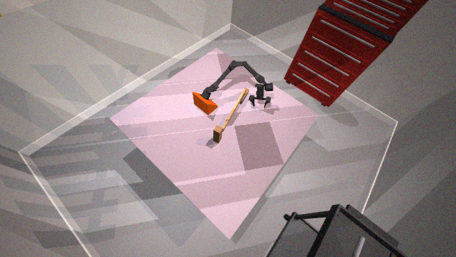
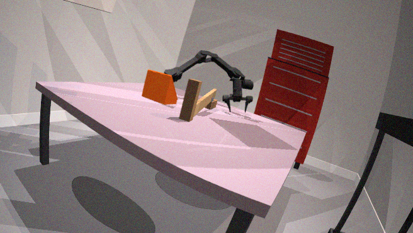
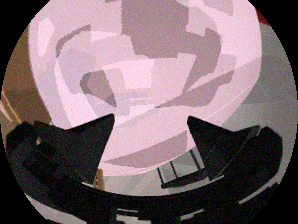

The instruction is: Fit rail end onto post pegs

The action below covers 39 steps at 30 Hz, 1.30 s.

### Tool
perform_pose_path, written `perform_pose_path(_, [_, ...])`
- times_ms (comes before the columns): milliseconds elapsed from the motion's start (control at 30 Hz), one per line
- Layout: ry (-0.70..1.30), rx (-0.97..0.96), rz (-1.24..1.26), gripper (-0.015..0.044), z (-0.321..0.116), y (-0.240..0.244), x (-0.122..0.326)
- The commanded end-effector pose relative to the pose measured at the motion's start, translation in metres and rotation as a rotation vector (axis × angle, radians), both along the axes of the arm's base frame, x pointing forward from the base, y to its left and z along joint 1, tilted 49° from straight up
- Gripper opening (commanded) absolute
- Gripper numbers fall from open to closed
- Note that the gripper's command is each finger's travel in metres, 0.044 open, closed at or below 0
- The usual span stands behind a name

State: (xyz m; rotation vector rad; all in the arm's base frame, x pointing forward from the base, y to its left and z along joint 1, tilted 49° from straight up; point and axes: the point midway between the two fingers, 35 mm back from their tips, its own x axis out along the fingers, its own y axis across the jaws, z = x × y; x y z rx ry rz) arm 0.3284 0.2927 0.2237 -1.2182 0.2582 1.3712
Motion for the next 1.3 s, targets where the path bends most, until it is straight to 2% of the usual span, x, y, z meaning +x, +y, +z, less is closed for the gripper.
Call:
perform_pose_path(0, [0.074,-0.091,0.04,0.044,-0.049,-0.049,0.019])
perform_pose_path(300, [0.277,-0.112,0.108,0.044,-0.135,-0.166,0.021])
perform_pose_path(500, [0.376,-0.006,0.134,0.044,-0.172,-0.228,-0.004])
perform_pose_path(633, [0.404,0.143,0.165,0.044,-0.194,-0.27,-0.035])
perform_pose_path(1267, [0.401,0.171,0.168,0.044,-0.206,-0.265,-0.041])
